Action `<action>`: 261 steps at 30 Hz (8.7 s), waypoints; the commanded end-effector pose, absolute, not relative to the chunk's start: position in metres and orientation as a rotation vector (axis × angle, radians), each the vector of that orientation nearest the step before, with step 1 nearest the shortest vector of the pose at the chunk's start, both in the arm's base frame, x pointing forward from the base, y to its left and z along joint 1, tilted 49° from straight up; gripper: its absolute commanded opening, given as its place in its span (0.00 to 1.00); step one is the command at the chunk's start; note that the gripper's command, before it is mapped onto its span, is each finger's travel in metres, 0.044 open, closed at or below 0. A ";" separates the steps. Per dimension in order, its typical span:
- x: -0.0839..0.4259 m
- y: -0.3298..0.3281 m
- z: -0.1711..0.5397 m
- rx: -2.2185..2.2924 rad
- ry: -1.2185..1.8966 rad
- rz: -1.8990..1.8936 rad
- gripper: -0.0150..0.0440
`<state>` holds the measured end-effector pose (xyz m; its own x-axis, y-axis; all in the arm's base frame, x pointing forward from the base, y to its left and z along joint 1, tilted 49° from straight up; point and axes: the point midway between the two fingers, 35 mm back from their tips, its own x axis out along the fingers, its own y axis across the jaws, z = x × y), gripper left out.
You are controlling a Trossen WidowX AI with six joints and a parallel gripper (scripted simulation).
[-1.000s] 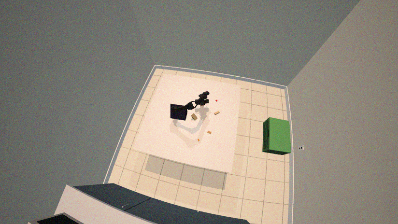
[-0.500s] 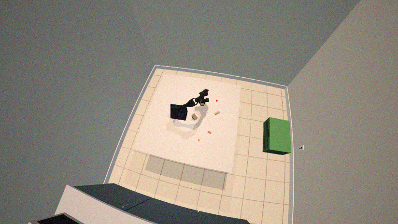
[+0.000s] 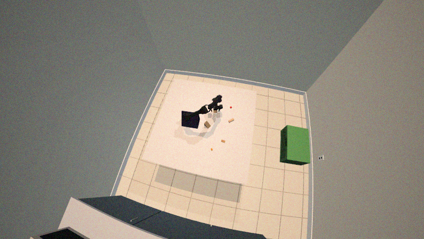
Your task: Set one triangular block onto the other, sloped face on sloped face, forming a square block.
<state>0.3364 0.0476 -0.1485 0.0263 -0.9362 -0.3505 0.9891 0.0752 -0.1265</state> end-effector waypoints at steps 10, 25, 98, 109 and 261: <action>0.338 0.114 -0.090 0.173 0.438 -1.439 1.00; 0.332 0.061 -0.100 0.654 1.032 -1.550 1.00; 0.335 0.095 -0.135 1.038 1.293 -1.268 0.25; 0.333 0.105 -0.126 1.011 1.300 -1.254 0.25; 0.347 0.064 -0.004 -2.292 1.559 1.759 0.25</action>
